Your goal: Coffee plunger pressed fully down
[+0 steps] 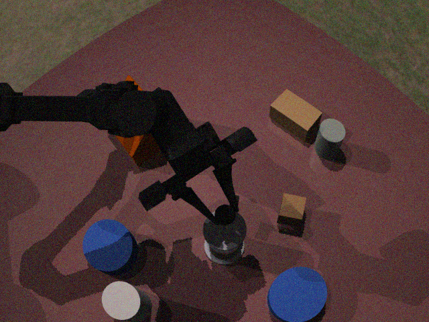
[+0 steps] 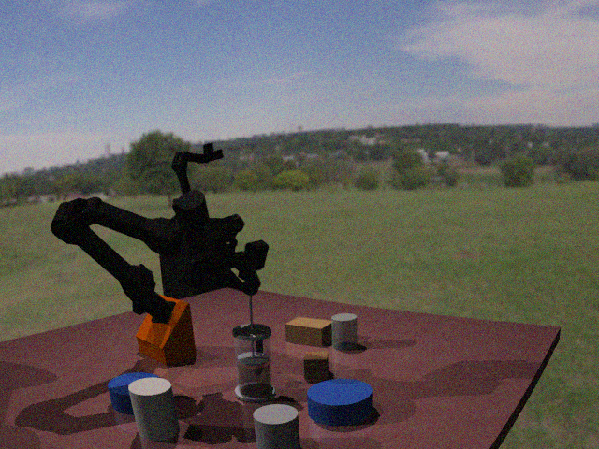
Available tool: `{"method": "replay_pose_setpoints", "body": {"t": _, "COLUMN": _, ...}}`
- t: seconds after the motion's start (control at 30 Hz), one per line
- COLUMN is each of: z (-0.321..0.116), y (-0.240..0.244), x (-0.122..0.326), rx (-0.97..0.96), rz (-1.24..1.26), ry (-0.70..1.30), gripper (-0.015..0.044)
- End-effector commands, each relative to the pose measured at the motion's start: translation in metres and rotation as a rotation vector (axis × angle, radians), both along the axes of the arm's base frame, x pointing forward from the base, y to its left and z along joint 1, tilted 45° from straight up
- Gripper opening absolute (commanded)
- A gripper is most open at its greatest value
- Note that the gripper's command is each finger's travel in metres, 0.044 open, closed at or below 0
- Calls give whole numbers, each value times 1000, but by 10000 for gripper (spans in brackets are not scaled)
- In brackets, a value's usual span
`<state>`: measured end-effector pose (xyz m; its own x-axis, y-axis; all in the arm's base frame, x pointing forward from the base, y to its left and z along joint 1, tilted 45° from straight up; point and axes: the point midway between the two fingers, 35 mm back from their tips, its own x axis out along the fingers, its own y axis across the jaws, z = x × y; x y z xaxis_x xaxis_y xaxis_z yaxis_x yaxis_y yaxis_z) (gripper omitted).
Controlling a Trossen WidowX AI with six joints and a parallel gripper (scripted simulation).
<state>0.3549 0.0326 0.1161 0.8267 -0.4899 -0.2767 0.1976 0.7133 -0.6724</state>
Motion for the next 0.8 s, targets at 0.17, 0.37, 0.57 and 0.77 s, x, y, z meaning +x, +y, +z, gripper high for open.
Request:
{"method": "replay_pose_setpoints", "body": {"t": 0.17, "z": -27, "y": -22, "x": -7, "rx": -24, "rz": -24, "ry": 52, "gripper": 125}}
{"method": "replay_pose_setpoints", "body": {"t": 0.37, "z": -34, "y": -30, "x": -6, "rx": -26, "rz": -23, "ry": 50, "gripper": 125}}
{"method": "replay_pose_setpoints", "body": {"t": 0.57, "z": -39, "y": -38, "x": -3, "rx": -29, "rz": -22, "ry": 48, "gripper": 125}}
{"method": "replay_pose_setpoints", "body": {"t": 0.77, "z": -41, "y": -42, "x": 3, "rx": -31, "rz": -22, "ry": 46, "gripper": 125}}
